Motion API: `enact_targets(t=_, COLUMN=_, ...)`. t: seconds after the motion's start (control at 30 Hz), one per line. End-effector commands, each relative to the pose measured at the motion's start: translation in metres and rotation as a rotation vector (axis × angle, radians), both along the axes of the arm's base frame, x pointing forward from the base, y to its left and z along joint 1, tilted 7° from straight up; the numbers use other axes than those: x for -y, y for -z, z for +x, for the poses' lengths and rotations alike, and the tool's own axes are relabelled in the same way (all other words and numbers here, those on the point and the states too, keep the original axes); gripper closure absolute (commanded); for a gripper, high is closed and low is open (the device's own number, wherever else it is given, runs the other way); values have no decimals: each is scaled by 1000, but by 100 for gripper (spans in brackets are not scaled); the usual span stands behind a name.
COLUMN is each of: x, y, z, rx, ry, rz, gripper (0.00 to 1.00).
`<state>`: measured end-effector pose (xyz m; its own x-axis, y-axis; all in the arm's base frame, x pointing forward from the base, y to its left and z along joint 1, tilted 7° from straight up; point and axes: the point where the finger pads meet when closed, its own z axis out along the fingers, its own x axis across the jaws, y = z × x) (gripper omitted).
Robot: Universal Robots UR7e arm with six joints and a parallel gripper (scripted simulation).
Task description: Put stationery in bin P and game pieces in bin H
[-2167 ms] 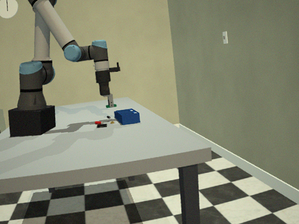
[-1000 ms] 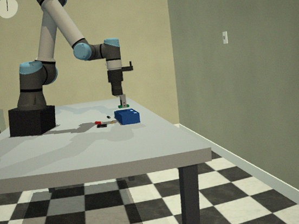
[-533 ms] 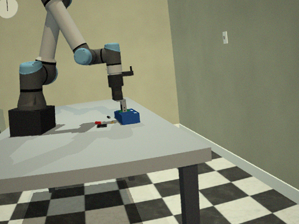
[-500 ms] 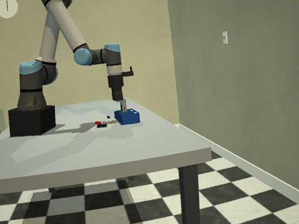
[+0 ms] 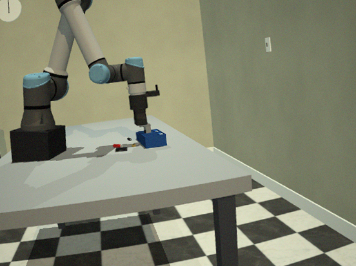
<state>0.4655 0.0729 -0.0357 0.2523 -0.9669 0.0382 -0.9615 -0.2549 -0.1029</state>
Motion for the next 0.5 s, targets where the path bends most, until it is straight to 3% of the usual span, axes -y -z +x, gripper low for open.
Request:
enact_targets(t=0.0, x=-1, y=-1, z=2, rx=7, ry=-1, rz=-1, gripper=30)
enact_targets(t=0.17, x=-1, y=-1, z=1, rx=7, ry=-1, rz=-1, gripper=30)
enact_targets(t=0.2, x=-1, y=-1, z=1, rx=7, ry=-1, rz=-1, gripper=13)
enact_targets(t=0.47, x=-1, y=-1, z=1, rx=7, ry=-1, rz=-1, gripper=13)
